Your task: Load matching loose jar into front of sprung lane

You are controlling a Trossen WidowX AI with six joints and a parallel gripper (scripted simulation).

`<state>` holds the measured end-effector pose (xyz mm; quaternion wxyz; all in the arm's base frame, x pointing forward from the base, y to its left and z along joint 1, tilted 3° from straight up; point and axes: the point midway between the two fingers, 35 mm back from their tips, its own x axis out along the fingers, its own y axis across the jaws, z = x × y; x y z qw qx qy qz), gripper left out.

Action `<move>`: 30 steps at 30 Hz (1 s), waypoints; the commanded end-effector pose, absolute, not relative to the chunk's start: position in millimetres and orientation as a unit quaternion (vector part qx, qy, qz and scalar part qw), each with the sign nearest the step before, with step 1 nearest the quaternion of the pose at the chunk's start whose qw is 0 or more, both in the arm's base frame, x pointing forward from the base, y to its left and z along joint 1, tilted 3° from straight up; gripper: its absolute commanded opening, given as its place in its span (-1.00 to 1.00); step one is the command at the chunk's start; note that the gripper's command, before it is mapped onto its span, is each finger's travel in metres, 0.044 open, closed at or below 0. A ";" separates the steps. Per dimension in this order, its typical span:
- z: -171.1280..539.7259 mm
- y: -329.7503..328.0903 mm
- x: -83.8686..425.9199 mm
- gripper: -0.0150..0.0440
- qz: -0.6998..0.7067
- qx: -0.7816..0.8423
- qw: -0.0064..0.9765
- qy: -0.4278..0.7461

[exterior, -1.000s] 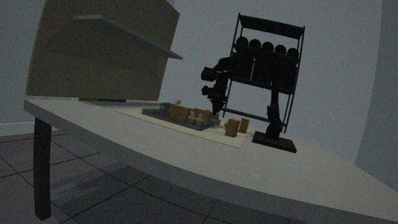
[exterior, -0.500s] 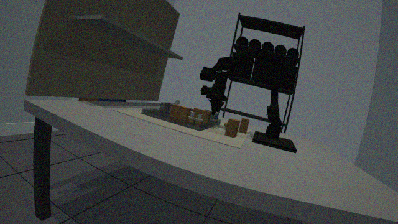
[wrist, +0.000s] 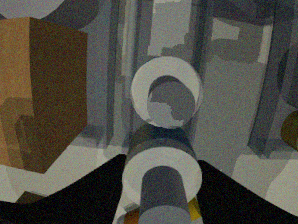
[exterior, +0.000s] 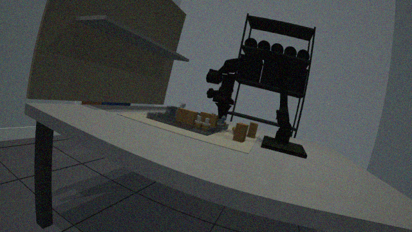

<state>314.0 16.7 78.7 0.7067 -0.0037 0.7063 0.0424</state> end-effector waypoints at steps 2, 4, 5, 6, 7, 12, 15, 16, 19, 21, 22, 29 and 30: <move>82.3 17.5 321.7 -0.49 0.043 -0.002 0.715 0.698; 82.5 17.6 322.4 -0.49 0.043 -0.002 0.715 0.698; 82.5 17.6 322.7 -0.49 0.043 -0.002 0.715 0.698; 82.6 17.6 323.0 -0.49 0.043 -0.002 0.715 0.698; 82.7 17.6 323.4 -0.49 0.043 -0.002 0.715 0.698; 83.2 17.7 324.9 -0.49 0.043 -0.002 0.715 0.698; 83.5 17.8 325.8 -0.49 0.043 -0.002 0.715 0.698; 83.6 17.8 326.2 -0.49 0.043 -0.002 0.715 0.698; 83.9 17.8 327.1 -0.49 0.043 -0.002 0.715 0.698; 84.2 17.8 327.7 -0.49 0.043 -0.002 0.715 0.698; 84.3 17.9 328.0 -0.49 0.043 -0.002 0.715 0.698; 85.0 18.0 330.2 -0.49 0.043 -0.002 0.715 0.698; 85.1 18.0 330.5 -0.49 0.043 -0.002 0.715 0.698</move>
